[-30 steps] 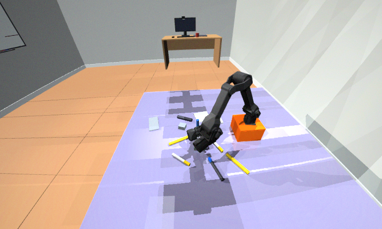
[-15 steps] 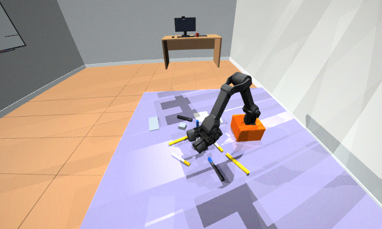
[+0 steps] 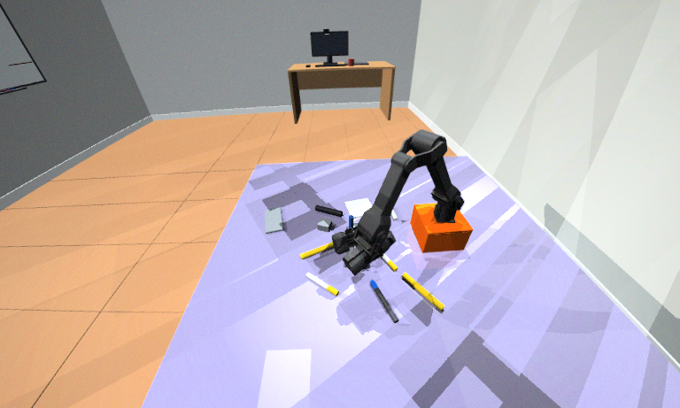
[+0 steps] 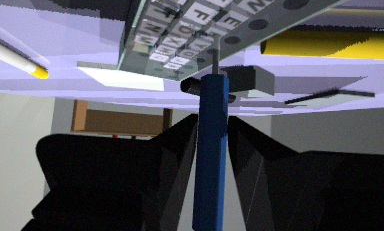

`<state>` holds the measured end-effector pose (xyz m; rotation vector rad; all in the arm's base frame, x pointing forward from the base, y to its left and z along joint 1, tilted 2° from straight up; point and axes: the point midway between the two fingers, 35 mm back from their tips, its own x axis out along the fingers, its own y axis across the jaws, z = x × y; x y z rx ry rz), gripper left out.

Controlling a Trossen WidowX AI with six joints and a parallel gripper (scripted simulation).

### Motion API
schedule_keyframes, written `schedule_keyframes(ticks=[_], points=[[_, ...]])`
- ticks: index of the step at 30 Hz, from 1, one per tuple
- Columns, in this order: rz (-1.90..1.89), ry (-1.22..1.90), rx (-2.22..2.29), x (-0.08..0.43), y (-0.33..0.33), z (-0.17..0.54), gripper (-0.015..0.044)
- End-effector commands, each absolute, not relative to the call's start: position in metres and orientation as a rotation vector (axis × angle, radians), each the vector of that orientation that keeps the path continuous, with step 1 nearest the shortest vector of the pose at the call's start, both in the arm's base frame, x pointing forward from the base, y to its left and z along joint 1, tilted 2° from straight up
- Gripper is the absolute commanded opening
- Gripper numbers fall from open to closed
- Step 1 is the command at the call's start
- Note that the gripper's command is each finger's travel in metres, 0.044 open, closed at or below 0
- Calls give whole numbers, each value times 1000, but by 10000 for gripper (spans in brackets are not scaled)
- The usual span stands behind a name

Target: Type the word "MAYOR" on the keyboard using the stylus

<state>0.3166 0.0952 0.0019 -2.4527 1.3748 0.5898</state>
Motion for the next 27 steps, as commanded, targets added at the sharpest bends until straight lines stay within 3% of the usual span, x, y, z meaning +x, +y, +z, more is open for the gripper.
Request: schedule_keyframes(ticks=[1, 18, 27], points=[[591, 1374, -2448, 316, 95, 0, 81], [591, 1374, -2448, 317, 95, -1, 81], [591, 1374, -2448, 315, 96, 36, 81]])
